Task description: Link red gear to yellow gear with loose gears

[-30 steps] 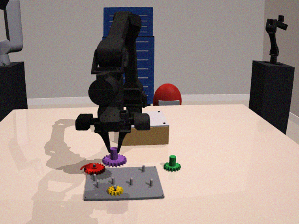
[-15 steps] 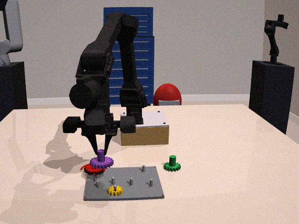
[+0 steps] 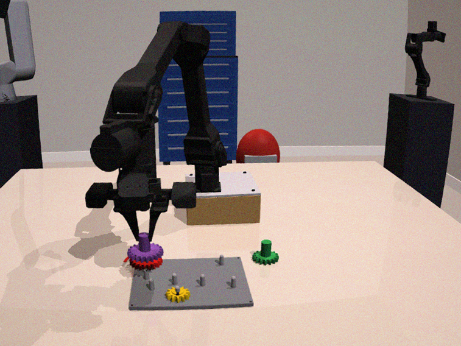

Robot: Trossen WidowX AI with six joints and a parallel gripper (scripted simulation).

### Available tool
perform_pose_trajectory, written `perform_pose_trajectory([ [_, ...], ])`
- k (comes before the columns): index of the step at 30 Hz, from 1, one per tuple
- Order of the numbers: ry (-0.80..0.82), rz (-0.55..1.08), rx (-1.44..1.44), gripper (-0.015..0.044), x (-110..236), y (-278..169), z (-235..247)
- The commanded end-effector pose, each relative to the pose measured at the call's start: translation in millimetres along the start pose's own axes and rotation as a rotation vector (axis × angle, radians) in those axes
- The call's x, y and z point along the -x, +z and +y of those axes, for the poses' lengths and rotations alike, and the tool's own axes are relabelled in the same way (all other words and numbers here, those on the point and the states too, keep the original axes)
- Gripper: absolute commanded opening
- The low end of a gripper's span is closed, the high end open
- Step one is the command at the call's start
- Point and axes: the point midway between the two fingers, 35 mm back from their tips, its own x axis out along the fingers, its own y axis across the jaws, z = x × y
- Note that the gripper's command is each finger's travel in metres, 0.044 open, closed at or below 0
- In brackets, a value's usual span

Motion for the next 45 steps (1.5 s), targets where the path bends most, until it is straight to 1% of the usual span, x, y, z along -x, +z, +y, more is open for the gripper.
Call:
perform_pose_trajectory([
  [1, -0.003, 0.002, 0.005, 0.0000, 1.4, 0.0, -1.6],
  [39, -0.003, 0.002, 0.005, 0.0000, 1.2, 0.1, -1.6],
  [45, -0.003, 0.002, 0.044, 0.0000, -2.7, 0.2, -1.3],
])
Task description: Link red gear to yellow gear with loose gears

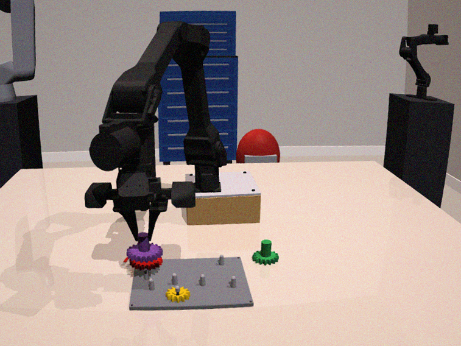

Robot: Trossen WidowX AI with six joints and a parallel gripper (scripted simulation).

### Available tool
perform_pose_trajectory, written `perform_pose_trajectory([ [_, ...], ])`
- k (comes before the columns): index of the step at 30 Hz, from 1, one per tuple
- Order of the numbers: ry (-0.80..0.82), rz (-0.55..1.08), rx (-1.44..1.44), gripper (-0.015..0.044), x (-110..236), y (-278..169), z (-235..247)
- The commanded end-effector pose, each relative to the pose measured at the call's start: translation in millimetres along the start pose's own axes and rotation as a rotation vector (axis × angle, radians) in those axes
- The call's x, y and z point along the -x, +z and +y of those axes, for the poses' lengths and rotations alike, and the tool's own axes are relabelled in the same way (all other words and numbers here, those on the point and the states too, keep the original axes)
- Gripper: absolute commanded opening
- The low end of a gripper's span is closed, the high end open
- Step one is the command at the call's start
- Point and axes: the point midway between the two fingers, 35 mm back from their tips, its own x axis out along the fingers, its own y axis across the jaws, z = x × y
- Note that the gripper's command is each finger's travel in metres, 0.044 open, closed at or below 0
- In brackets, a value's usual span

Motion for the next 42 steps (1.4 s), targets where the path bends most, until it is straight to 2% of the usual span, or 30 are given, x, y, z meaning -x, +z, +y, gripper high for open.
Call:
perform_pose_trajectory([
  [1, -0.002, 0.005, 0.038, 0.0000, -4.5, -0.8, -0.1],
  [14, -0.002, 0.005, 0.108, 0.0000, -23.9, -1.1, -0.9],
  [32, -0.003, 0.005, -0.149, 0.0000, -51.3, -1.9, -0.8],
  [42, -0.003, 0.005, -0.118, 0.0000, -41.0, -1.0, -0.7],
])
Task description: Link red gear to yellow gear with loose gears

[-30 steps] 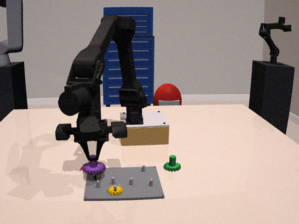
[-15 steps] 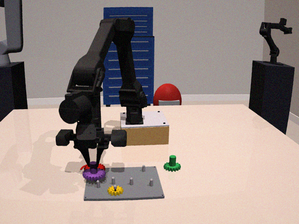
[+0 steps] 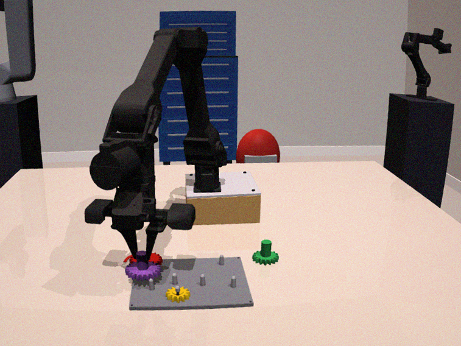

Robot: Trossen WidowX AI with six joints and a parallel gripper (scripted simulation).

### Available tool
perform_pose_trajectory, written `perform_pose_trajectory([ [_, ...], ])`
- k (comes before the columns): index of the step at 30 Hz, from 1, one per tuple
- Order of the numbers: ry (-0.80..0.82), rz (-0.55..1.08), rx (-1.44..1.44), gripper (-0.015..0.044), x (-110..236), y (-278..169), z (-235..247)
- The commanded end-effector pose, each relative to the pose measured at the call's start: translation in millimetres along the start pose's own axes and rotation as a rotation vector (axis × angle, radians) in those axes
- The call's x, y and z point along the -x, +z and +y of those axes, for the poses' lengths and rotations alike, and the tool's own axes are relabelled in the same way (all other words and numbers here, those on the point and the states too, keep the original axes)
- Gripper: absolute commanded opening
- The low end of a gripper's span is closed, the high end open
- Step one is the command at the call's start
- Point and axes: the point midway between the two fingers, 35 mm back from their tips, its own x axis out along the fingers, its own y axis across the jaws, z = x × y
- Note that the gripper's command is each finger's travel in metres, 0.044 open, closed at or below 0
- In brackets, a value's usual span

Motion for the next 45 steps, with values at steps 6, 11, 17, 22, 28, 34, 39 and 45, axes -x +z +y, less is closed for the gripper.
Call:
perform_pose_trajectory([
  [6, 0.008, 0.033, 0.137, 0.0000, 2.1, -6.7, 2.1],
  [11, 0.009, 0.033, 0.246, 0.0000, 3.9, -7.3, 1.4],
  [17, 0.010, 0.033, 0.274, 0.0000, -2.8, -6.7, 0.9],
  [22, 0.009, 0.033, 0.244, 0.0000, -8.6, -6.4, 1.5],
  [28, 0.008, 0.033, 0.160, 0.0000, -8.7, -6.9, 2.2],
  [34, 0.006, 0.034, 0.030, 0.0000, -9.2, -7.8, 1.5],
  [39, 0.005, 0.034, -0.033, 0.0000, -10.0, -7.0, 0.8],
  [45, 0.005, 0.034, -0.009, 0.0000, -10.8, -6.4, 1.8],
])
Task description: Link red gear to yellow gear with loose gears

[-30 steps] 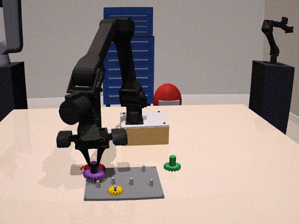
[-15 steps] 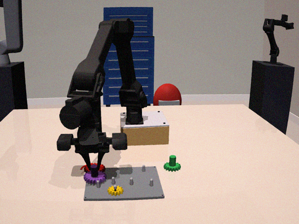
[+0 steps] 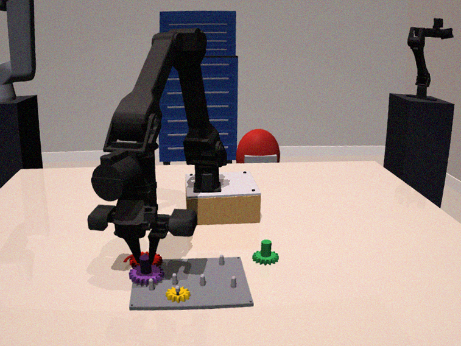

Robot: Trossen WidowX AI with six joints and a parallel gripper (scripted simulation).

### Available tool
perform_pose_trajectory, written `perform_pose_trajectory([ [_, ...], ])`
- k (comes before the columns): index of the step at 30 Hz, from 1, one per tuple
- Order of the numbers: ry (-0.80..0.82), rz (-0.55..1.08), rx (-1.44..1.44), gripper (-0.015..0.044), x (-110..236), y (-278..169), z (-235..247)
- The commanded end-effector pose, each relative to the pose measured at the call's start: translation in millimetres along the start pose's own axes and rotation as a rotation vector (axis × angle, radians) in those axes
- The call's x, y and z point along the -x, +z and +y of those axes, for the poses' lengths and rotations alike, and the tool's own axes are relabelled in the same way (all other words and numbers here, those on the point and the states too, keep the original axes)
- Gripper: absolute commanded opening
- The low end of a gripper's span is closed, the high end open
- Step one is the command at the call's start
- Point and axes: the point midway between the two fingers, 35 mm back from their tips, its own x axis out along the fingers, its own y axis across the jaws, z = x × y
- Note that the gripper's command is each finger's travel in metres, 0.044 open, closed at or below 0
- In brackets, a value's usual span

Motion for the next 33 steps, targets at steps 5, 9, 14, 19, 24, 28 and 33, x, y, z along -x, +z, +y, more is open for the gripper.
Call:
perform_pose_trajectory([
  [5, -0.002, 0.001, 0.078, 0.0000, -1.9, -0.3, 0.9],
  [9, -0.002, 0.002, 0.156, 0.0000, -2.4, -1.0, 0.5],
  [14, -0.002, 0.002, 0.242, 0.0000, -3.2, -0.9, -0.4],
  [19, -0.002, 0.002, 0.290, 0.0000, -3.7, 0.2, -0.5],
  [24, -0.002, 0.002, 0.273, 0.0000, -4.4, 0.4, 0.5],
  [28, -0.002, 0.002, 0.228, 0.0000, -5.0, -0.2, 0.9],
  [33, -0.002, 0.002, 0.175, 0.0079, -3.6, -0.7, 0.6],
])
